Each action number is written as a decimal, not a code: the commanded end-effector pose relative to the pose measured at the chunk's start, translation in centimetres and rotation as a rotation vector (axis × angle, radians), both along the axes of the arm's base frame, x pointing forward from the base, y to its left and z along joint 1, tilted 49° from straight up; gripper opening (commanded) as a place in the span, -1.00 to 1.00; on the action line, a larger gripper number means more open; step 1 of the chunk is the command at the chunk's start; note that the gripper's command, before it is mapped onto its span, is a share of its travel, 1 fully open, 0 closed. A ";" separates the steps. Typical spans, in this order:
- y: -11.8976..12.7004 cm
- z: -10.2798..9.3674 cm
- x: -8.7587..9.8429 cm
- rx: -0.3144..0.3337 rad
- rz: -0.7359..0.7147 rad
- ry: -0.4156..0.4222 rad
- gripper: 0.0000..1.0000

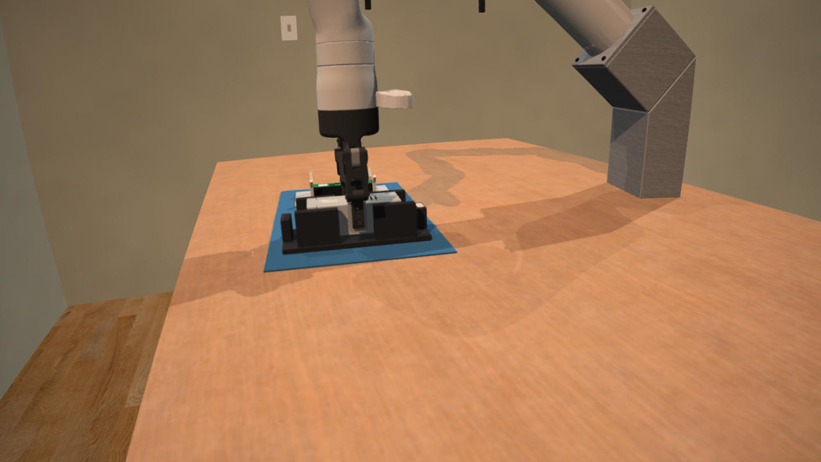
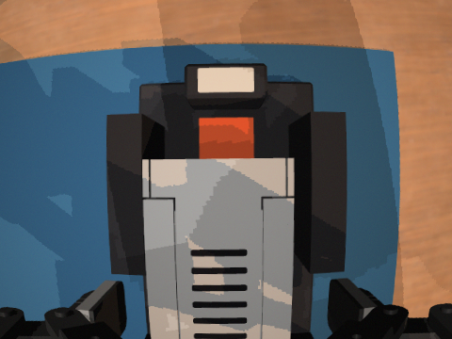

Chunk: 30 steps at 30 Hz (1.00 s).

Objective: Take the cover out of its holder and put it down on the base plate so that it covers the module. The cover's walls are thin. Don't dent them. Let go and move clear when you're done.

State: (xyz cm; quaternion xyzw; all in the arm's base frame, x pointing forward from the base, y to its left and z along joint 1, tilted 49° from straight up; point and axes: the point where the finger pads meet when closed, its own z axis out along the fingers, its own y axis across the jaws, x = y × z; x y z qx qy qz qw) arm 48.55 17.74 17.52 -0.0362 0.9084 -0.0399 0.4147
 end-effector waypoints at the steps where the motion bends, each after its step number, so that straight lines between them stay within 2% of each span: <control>1: 0.0 0.0 0.0 0.001 0.001 -0.001 1.00; 18: 0.1 0.1 -0.1 0.001 0.001 -0.001 1.00; 19: 0.1 0.1 -0.1 0.001 0.001 -0.001 0.39; 30: 0.1 0.1 -0.1 0.001 0.001 -0.001 0.39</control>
